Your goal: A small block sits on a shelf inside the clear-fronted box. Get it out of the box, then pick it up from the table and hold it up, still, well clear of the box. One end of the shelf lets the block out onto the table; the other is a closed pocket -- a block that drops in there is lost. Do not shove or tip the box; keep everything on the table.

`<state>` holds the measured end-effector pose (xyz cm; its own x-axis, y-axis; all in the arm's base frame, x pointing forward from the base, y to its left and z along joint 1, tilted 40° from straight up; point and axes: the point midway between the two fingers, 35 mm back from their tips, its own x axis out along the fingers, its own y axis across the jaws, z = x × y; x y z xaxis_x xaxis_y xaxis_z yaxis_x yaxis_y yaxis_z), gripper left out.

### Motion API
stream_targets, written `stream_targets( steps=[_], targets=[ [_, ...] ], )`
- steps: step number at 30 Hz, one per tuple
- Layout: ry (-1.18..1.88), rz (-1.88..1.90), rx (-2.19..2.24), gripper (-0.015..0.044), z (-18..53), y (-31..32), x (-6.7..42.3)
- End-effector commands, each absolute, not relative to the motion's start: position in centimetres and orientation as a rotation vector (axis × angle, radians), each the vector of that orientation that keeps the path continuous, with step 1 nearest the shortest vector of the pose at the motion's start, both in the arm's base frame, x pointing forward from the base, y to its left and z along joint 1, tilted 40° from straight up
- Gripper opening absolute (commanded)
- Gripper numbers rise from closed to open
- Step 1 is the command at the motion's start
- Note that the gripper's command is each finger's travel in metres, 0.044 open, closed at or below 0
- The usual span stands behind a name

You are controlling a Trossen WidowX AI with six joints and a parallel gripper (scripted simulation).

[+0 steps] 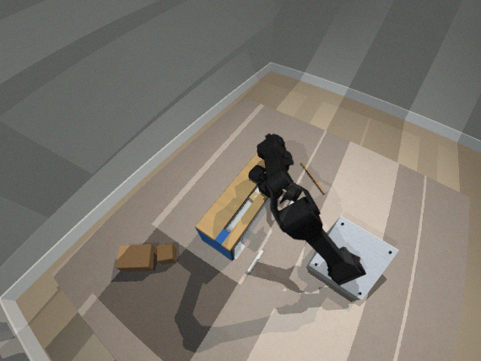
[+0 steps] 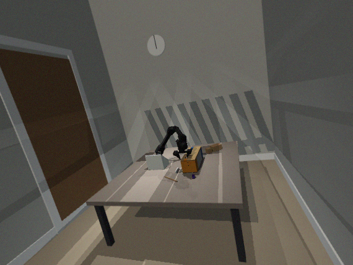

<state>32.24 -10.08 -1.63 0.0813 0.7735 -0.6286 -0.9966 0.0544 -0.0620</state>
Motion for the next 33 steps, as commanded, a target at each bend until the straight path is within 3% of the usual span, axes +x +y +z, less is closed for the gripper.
stream_targets(
  steps=[1,33],
  targets=[
    [0.497,1.431,-0.561,0.04,-1.6,-10.1,32.2],
    [0.496,1.433,-0.558,0.04,-0.2,-8.2,32.2]
  ],
)
